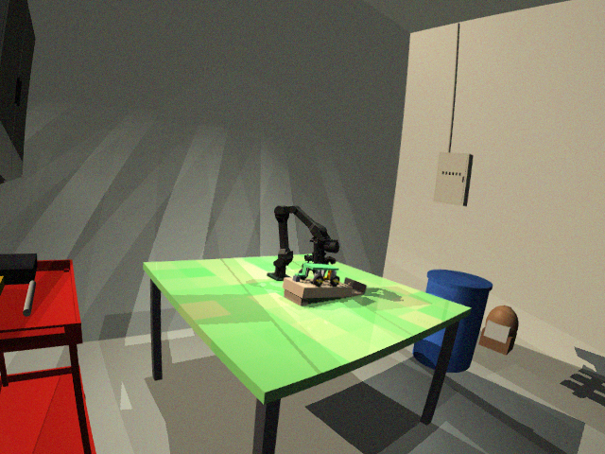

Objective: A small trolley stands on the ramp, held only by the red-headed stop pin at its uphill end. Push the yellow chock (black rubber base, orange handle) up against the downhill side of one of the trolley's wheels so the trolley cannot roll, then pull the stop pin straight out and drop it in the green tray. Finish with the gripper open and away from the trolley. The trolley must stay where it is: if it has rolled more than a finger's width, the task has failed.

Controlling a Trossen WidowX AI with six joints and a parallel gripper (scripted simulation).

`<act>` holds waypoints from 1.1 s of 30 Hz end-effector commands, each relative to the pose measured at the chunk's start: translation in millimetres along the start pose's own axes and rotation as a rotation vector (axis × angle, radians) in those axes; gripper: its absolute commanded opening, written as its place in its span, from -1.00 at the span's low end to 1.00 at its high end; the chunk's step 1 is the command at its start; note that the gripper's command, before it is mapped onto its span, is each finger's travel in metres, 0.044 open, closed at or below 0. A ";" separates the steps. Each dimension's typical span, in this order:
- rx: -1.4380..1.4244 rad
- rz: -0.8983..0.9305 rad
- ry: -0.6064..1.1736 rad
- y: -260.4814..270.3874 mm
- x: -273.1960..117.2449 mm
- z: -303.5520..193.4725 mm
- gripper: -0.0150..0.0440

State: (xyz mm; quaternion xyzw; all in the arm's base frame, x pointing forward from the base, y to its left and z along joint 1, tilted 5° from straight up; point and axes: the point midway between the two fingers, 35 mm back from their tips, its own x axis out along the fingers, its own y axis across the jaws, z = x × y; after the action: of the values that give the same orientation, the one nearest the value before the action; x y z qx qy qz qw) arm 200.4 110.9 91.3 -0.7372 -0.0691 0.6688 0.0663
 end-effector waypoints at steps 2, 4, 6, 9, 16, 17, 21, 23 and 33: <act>-0.001 -0.004 0.001 3.0 0.7 0.1 0.15; -0.001 -0.004 0.001 4.4 1.1 0.1 0.15; -0.001 -0.004 0.001 5.7 1.5 0.0 0.15; -0.001 -0.004 0.001 7.6 2.0 0.0 0.15; -0.001 -0.004 0.001 12.1 3.4 -0.1 0.15; -0.001 -0.004 0.001 12.7 3.7 -0.1 0.15; -0.001 -0.003 0.001 15.2 4.5 -0.2 0.15; -0.001 -0.003 0.001 16.4 5.0 -0.2 0.15; -0.001 -0.003 0.001 22.2 7.6 -0.3 0.15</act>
State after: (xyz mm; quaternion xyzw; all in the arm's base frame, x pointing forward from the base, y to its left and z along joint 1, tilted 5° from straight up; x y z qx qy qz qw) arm 201.7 91.8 80.9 -0.7376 -0.0688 0.6685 0.0659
